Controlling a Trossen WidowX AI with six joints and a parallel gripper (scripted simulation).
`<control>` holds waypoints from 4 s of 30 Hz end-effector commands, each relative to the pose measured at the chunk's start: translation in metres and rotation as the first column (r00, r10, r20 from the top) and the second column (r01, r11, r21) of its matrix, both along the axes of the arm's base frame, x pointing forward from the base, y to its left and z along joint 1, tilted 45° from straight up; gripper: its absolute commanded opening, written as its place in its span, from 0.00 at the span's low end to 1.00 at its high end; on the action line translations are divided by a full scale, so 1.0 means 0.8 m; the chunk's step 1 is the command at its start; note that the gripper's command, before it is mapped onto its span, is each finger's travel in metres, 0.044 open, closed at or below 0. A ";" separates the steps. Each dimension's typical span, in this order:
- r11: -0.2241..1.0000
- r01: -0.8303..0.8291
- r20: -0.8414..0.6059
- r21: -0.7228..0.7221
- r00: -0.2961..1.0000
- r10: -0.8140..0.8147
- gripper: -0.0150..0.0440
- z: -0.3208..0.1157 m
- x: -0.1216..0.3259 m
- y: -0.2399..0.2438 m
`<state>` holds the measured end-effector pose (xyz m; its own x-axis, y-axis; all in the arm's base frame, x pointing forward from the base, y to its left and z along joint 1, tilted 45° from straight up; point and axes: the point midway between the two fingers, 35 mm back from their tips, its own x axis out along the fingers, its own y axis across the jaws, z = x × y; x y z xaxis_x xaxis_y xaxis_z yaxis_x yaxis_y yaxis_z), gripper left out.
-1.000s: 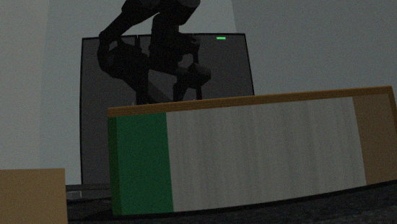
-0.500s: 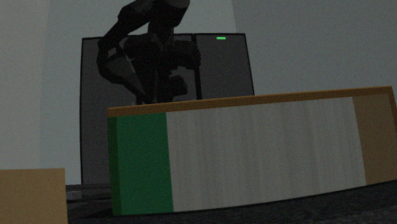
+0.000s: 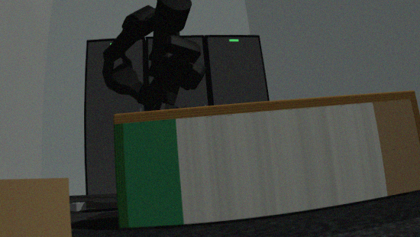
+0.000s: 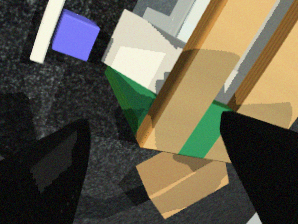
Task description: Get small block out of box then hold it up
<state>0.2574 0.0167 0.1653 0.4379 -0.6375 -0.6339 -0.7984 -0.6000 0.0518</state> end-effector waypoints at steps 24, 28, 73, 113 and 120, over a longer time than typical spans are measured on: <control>0.648 -0.732 -0.662 -0.211 0.595 0.456 0.74 0.003 -0.014 -0.009; 0.759 -0.614 -0.529 -0.217 0.727 0.437 0.74 0.000 -0.014 -0.011; -0.168 -0.262 -0.276 0.950 -0.458 -0.845 0.74 -0.051 -0.010 -0.058; 0.609 -0.766 -0.701 -0.207 0.550 0.454 0.74 -0.076 0.005 -0.092; 0.648 -0.731 -0.661 -0.217 0.598 0.453 0.74 -0.076 0.006 -0.093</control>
